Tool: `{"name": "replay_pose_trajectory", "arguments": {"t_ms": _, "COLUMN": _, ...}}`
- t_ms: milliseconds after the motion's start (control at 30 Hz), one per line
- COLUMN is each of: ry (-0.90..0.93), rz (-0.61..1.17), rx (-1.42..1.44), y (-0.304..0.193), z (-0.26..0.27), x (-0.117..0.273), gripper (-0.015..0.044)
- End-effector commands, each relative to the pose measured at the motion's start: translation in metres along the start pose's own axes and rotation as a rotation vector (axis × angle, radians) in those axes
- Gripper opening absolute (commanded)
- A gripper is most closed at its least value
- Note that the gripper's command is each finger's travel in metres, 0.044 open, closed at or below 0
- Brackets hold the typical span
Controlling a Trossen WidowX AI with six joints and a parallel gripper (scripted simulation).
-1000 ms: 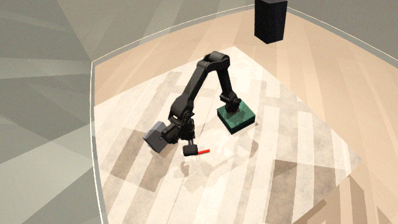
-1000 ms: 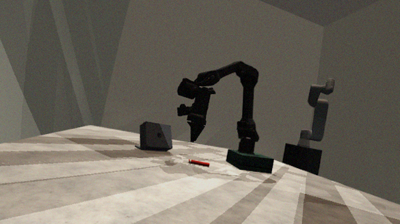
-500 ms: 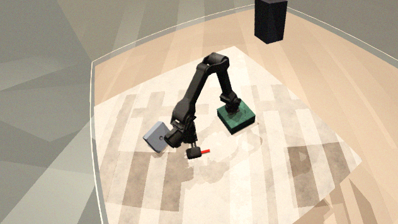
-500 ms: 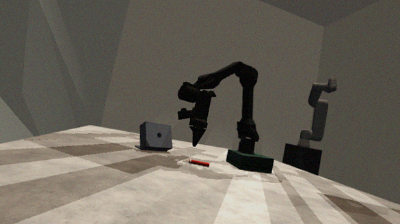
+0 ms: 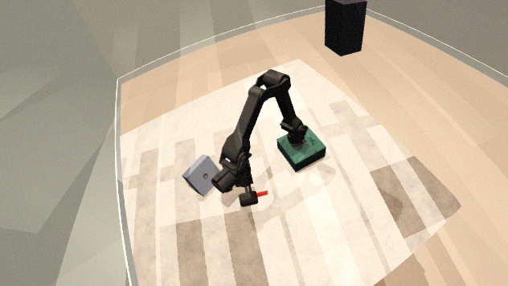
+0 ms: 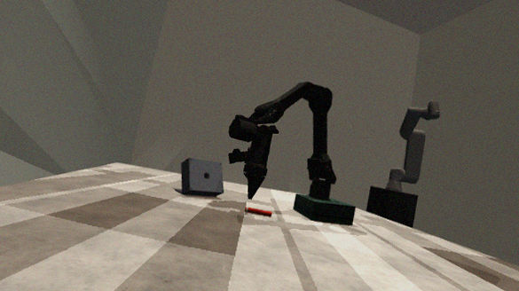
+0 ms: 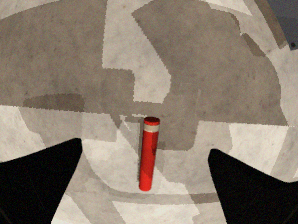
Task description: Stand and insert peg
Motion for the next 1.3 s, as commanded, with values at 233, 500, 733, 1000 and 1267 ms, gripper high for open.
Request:
{"name": "replay_pose_trajectory", "arguments": {"t_ms": 233, "ry": -0.009, "rz": 0.010, "rx": 0.003, "y": -0.002, "z": -0.001, "x": -0.020, "gripper": 0.0440}}
{"name": "replay_pose_trajectory", "arguments": {"t_ms": 500, "ry": -0.009, "rz": 0.010, "rx": 0.003, "y": -0.003, "z": -0.002, "x": -0.033, "gripper": 0.0440}}
{"name": "replay_pose_trajectory", "arguments": {"t_ms": 733, "ry": -0.009, "rz": 0.010, "rx": 0.003, "y": -0.004, "z": -0.002, "x": -0.041, "gripper": 0.0440}}
{"name": "replay_pose_trajectory", "arguments": {"t_ms": 1000, "ry": -0.009, "rz": 0.010, "rx": 0.003, "y": -0.004, "z": -0.002, "x": -0.041, "gripper": 0.0230}}
{"name": "replay_pose_trajectory", "arguments": {"t_ms": 1267, "ry": -0.009, "rz": 0.010, "rx": 0.003, "y": -0.004, "z": -0.002, "x": -0.041, "gripper": 0.0110}}
Point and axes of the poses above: the point midway between the two fingers, 35 mm back from their tips, its own x axis back along the fingers, its own z axis across the jaws, y = z × x, the point moved 6 cm from there along x, back along the fingers, and after that the axes turned 11 degrees about x, right-handed, at the moved point
